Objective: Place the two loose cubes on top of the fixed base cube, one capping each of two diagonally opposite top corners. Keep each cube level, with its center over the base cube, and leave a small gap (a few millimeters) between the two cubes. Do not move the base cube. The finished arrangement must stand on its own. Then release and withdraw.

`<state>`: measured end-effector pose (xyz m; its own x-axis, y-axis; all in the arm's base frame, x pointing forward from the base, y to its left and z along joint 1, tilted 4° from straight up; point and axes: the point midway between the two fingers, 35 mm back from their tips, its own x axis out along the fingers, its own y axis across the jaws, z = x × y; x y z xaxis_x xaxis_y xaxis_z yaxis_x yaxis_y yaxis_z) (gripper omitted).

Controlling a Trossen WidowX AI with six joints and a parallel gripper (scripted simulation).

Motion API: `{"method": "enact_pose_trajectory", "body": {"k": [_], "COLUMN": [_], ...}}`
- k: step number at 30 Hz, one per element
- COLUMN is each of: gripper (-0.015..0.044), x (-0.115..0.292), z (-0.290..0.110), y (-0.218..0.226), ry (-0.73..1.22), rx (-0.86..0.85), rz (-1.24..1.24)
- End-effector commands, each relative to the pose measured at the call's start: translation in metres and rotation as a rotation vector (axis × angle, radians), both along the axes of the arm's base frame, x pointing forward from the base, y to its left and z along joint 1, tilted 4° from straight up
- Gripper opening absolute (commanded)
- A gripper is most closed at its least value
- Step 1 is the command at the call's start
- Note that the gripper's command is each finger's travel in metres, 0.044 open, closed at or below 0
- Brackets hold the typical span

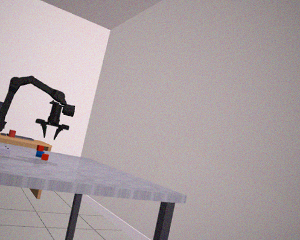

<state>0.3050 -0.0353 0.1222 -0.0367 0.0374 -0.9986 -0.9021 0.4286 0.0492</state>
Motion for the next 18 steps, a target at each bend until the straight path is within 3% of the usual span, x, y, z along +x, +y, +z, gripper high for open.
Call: {"method": "enact_pose_trajectory", "body": {"k": [1,4,11,18], "gripper": [0.0265,0.0265,0.0265,0.0265], "x": [0.000,0.001,-0.001,-0.002], "z": [0.003,-0.002,-0.054,-0.061], "y": [-0.002,-0.002,0.000,0.000], "ry": [-0.009,-0.009,-0.009,-0.008], "rx": [-0.004,-0.004,-0.004,-0.004], "rz": [0.042,0.042,0.042,0.042]}}
